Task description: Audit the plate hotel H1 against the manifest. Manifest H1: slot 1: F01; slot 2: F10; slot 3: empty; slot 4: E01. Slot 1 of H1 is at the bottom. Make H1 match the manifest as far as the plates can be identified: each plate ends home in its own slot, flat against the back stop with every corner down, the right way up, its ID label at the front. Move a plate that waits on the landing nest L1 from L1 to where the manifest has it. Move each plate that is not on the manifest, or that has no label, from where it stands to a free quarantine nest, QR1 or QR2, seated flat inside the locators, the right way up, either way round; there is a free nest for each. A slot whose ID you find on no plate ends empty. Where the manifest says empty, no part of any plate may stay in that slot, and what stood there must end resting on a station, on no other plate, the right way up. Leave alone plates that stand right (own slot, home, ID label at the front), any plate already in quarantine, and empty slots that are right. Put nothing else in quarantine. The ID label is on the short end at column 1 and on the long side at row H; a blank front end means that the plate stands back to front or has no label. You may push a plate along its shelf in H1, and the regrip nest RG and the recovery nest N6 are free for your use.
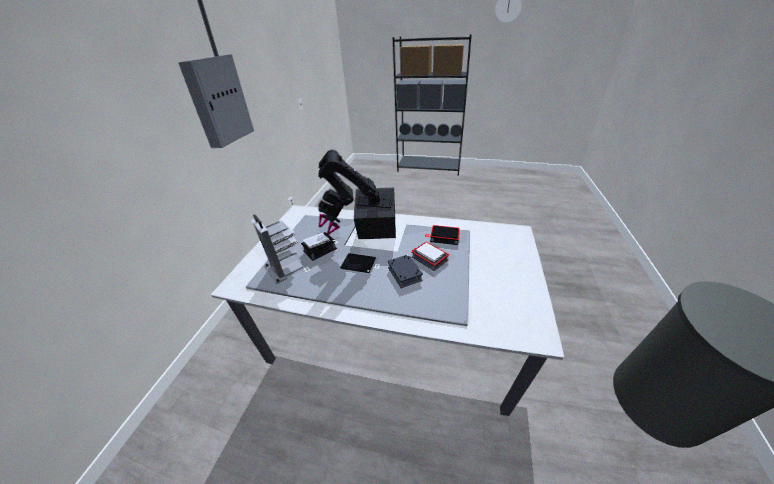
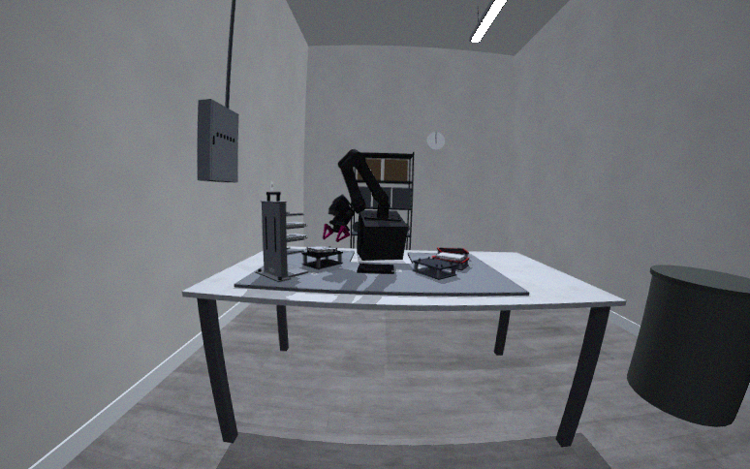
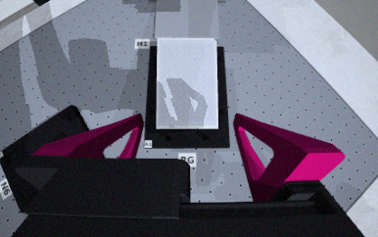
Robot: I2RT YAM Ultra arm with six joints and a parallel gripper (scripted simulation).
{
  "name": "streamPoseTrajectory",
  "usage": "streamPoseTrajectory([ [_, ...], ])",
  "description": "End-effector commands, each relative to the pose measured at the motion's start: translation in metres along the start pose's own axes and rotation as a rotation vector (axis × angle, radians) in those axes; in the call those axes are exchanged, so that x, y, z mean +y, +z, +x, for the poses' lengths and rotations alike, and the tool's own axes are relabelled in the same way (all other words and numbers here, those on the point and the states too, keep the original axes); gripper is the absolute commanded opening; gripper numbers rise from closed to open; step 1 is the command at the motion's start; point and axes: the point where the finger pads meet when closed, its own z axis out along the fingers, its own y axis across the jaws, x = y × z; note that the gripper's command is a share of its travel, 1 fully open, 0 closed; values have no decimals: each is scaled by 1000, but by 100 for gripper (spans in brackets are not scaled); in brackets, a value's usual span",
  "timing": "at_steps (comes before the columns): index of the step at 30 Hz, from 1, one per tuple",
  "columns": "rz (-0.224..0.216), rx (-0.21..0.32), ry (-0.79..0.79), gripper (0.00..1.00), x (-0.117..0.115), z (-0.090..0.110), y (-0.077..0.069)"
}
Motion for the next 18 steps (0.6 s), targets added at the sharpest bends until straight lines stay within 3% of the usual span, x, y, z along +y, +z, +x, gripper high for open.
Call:
streamPoseTrajectory([
  [1,-6,4,2,100,1,-3,-4],
  [18,-6,4,2,100,0,-19,-23],
])
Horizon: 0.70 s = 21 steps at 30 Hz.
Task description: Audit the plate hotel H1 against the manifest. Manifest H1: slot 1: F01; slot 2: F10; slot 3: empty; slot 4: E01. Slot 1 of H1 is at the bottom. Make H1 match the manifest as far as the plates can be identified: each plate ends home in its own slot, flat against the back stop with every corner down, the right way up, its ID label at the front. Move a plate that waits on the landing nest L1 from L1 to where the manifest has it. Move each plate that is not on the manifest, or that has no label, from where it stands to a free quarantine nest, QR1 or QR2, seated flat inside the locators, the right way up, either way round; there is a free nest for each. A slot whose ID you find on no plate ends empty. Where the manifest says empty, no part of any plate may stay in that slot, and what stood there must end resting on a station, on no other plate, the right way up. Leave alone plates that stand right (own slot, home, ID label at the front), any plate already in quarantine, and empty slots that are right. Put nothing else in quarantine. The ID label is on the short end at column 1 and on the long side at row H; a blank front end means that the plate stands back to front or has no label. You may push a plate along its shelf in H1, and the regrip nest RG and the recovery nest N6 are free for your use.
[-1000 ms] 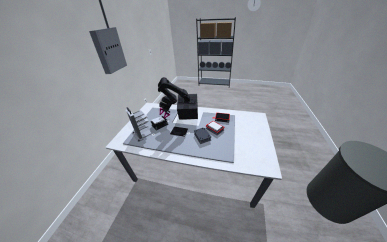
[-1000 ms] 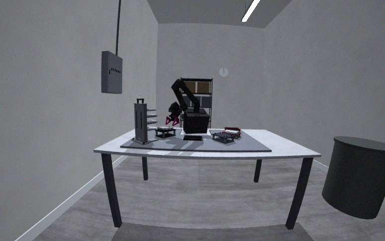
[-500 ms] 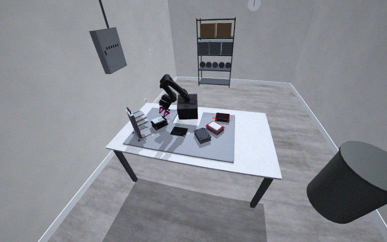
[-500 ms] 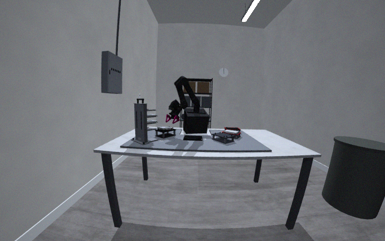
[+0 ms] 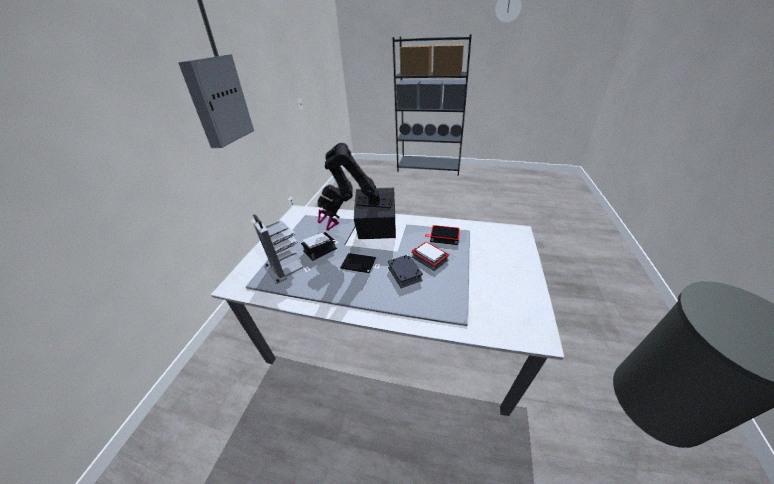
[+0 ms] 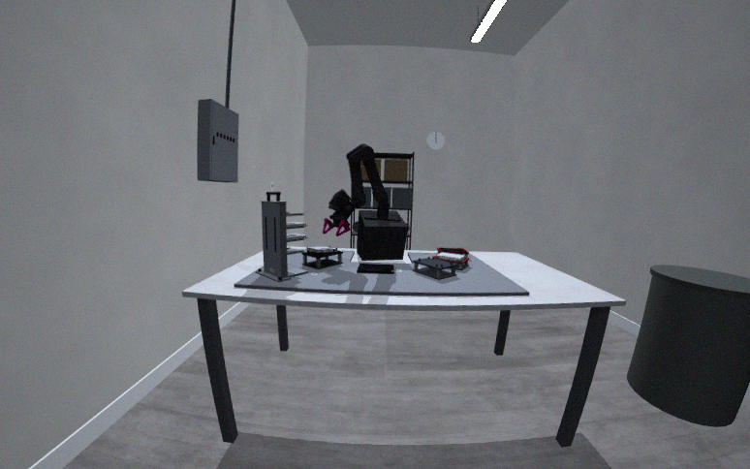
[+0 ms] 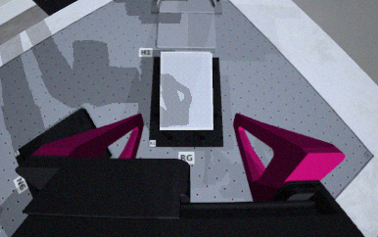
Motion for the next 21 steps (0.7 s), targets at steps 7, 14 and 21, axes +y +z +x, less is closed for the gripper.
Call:
streamPoseTrajectory([
  [7,-9,9,6,100,1,-10,-12],
  [14,-9,9,6,100,1,-23,-25],
  [21,-9,9,6,100,0,-37,-38],
])
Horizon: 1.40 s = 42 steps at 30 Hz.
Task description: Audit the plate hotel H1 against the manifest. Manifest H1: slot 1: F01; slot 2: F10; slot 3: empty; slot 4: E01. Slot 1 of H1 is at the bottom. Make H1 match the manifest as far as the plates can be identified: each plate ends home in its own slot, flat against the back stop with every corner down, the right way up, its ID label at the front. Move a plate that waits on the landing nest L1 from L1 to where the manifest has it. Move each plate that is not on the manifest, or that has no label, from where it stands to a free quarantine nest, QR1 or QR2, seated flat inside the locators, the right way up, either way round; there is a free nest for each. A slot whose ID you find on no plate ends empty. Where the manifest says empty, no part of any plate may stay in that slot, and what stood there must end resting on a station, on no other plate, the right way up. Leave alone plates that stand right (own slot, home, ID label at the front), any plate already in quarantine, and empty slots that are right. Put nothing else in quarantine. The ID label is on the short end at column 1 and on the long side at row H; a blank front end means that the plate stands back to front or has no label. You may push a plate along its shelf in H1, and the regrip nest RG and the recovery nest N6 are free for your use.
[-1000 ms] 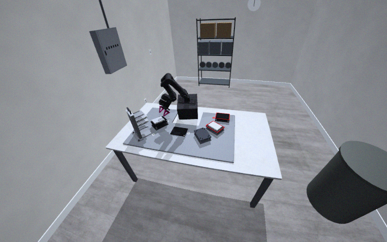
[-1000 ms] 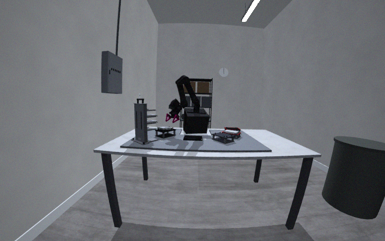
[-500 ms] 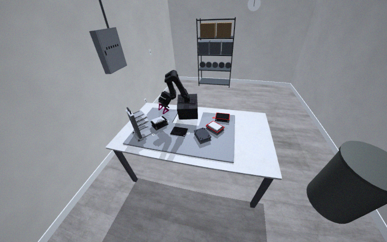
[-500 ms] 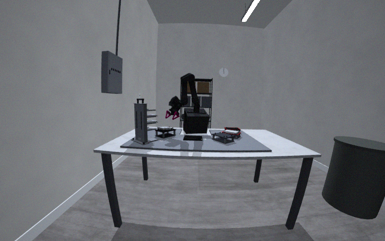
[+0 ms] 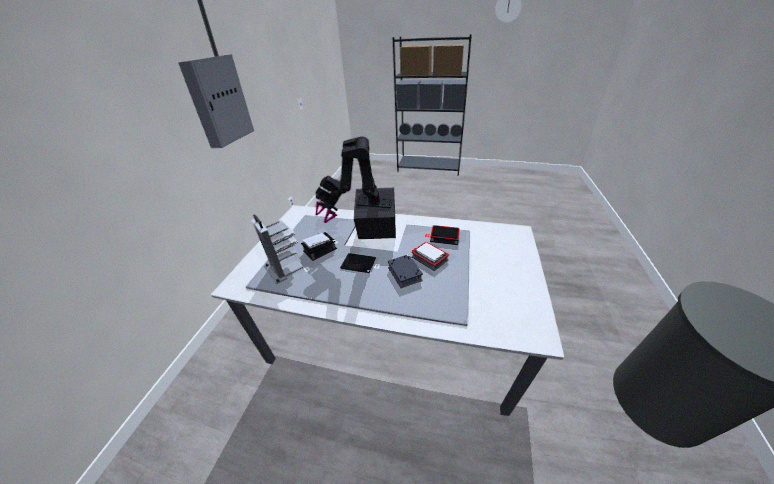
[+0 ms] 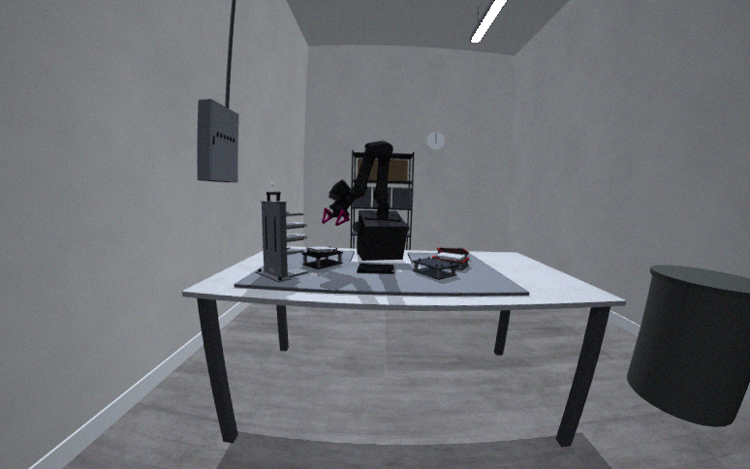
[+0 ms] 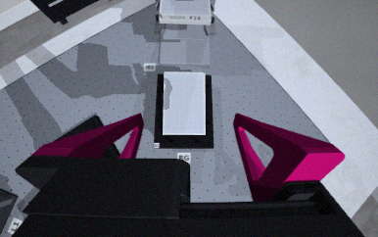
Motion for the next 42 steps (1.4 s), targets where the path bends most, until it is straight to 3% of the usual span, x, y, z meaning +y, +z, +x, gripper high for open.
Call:
streamPoseTrajectory([
  [1,-18,26,21,100,3,1,-6],
  [23,-18,27,20,100,2,-34,-38],
  [42,-167,162,-320,100,56,-48,-26],
])
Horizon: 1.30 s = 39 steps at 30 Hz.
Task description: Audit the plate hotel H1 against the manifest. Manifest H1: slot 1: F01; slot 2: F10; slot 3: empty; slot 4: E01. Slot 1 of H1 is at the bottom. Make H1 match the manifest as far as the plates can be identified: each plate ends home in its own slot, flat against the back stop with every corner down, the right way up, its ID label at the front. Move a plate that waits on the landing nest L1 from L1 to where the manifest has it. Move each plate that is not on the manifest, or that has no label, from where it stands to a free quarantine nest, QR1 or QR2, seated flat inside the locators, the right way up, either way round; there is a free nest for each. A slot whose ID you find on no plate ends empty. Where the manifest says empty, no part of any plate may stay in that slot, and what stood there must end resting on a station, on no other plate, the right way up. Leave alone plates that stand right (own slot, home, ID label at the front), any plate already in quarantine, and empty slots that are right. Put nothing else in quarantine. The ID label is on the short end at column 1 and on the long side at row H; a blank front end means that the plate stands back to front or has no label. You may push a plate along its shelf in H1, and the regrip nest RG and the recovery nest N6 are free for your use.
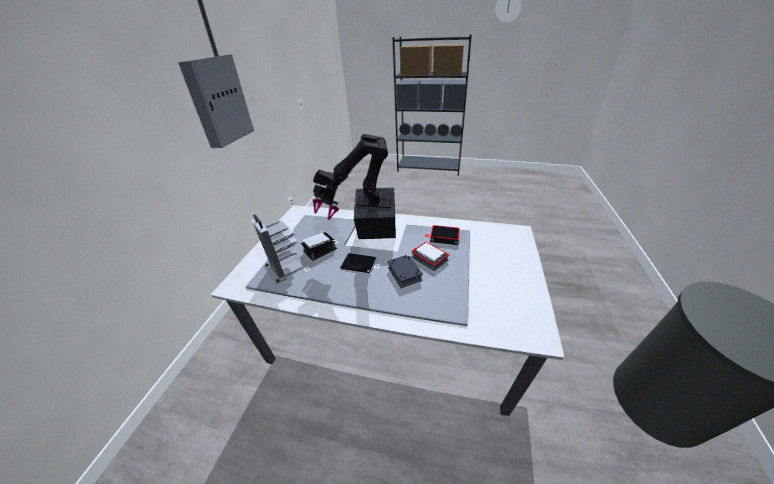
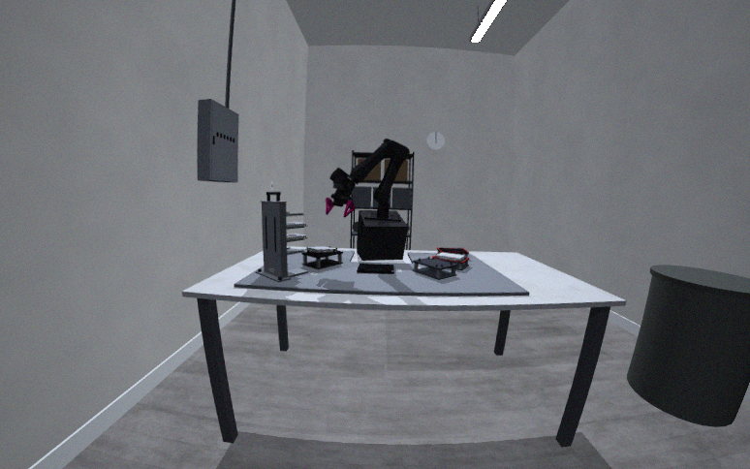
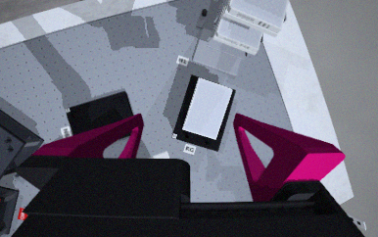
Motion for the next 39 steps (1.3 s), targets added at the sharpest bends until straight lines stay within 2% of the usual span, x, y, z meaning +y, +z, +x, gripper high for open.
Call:
streamPoseTrajectory([
  [1,-18,28,-75,100,6,-6,0],
  [10,-93,103,-255,100,30,-22,9],
  [12,-93,103,-255,100,30,-22,9],
  [27,-219,228,-555,100,70,-48,24],
  [29,-219,228,-555,100,70,-48,24],
  [39,-302,311,-755,100,97,-65,33],
])
